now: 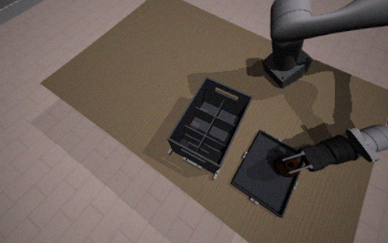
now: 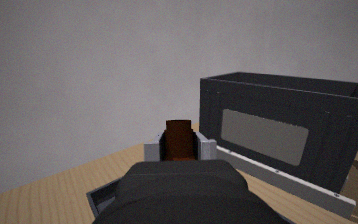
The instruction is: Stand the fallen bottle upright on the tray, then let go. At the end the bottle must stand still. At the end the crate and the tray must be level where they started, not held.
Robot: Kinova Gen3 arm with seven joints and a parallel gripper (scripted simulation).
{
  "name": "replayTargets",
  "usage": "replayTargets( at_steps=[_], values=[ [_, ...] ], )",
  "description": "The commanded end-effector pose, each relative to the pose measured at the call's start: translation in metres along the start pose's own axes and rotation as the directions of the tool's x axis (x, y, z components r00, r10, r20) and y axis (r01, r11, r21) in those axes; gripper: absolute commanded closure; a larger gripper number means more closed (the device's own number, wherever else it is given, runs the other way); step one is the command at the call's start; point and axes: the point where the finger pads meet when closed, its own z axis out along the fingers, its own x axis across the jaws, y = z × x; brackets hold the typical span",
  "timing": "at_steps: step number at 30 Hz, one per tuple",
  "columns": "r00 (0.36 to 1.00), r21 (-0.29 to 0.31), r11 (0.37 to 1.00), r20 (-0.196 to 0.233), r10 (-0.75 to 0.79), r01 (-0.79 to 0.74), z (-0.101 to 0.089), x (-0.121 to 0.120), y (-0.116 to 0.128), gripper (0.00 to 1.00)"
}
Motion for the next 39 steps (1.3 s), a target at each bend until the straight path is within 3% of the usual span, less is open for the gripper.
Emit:
replayTargets(
  at_steps=[1, 18, 19, 39],
  values=[
    [1.0, 0.0, 1.0, 0.0, 0.001, -0.001, -0.0003, -0.0002, -0.0006, 1.0],
    [1.0, 0.0, 1.0, 0.0, 0.001, -0.001, -0.0003, -0.0002, -0.0006, 1.0],
    [1.0, 0.0, 1.0, 0.0, 0.001, -0.001, -0.0003, -0.0002, -0.0006, 0.0],
    [1.0, 0.0, 1.0, 0.0, 0.001, -0.001, -0.0003, -0.0002, -0.0006, 0.0]
  ],
)
